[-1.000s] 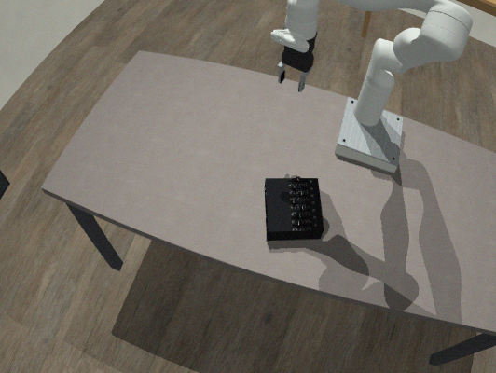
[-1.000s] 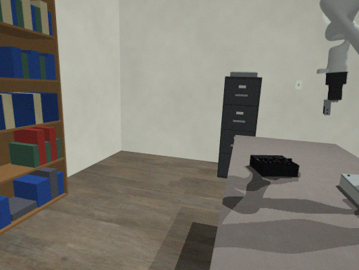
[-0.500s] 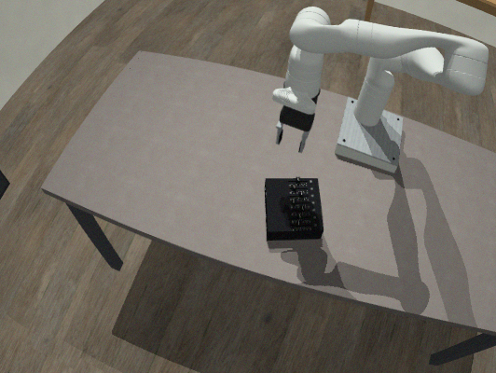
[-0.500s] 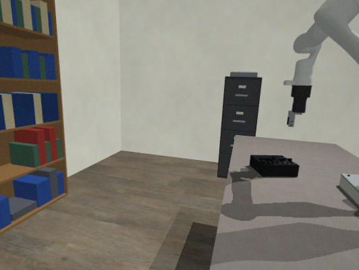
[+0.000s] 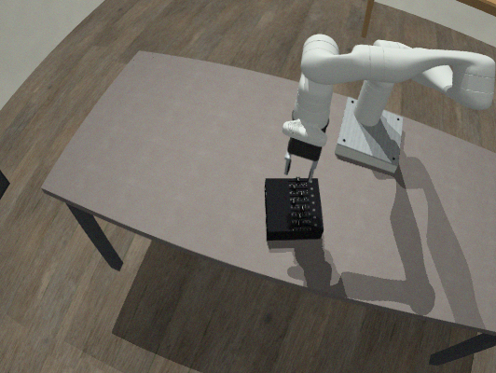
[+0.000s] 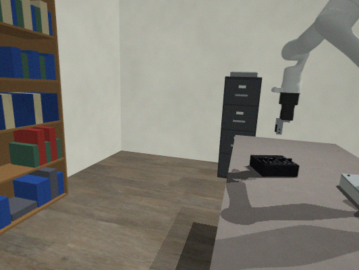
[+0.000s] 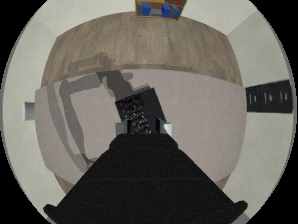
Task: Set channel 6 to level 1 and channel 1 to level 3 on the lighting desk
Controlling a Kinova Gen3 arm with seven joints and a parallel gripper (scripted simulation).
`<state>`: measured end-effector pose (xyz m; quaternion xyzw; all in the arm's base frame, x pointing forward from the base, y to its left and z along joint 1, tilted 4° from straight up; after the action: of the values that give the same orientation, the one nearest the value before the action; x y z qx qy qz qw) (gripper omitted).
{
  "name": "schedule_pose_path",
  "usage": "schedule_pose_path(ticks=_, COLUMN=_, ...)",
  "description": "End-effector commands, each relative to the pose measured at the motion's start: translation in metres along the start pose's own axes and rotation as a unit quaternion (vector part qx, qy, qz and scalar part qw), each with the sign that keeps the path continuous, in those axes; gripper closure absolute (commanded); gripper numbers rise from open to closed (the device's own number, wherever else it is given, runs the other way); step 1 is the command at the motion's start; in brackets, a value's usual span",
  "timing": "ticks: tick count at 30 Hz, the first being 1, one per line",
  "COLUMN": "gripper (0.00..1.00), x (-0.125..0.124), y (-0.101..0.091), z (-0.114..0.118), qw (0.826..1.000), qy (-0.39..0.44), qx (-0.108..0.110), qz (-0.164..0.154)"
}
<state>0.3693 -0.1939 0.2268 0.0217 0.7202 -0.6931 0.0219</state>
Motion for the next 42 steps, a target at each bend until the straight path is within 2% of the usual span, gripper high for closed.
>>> schedule_pose_path(ticks=1, gripper=0.0, x=-0.003, y=0.002, z=-0.003, qw=1.0, qy=-0.005, qx=0.0, qz=-0.001)
schedule_pose_path(ticks=27, gripper=0.0, x=-0.005, y=0.004, z=-0.005, qw=1.0, qy=0.001, qx=-0.002, qz=-0.001)
schedule_pose_path(ticks=32, gripper=0.0, x=-0.004, y=0.008, z=-0.009, qw=1.0, qy=0.028, qx=-0.011, qz=-0.004)
schedule_pose_path(ticks=42, gripper=0.0, x=-0.002, y=0.022, z=-0.022, qw=0.991, qy=0.128, qx=-0.042, qz=-0.017)
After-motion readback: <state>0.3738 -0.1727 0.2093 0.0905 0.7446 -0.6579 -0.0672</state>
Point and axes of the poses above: the point where the finger pads meet when closed, its own y axis out along the fingers, its own z axis across the jaws, x = y × z, the point moved 7 cm from there along -y, back along the fingers, and after that the axes turned 6 degrees about -y, right-handed, at the moved point
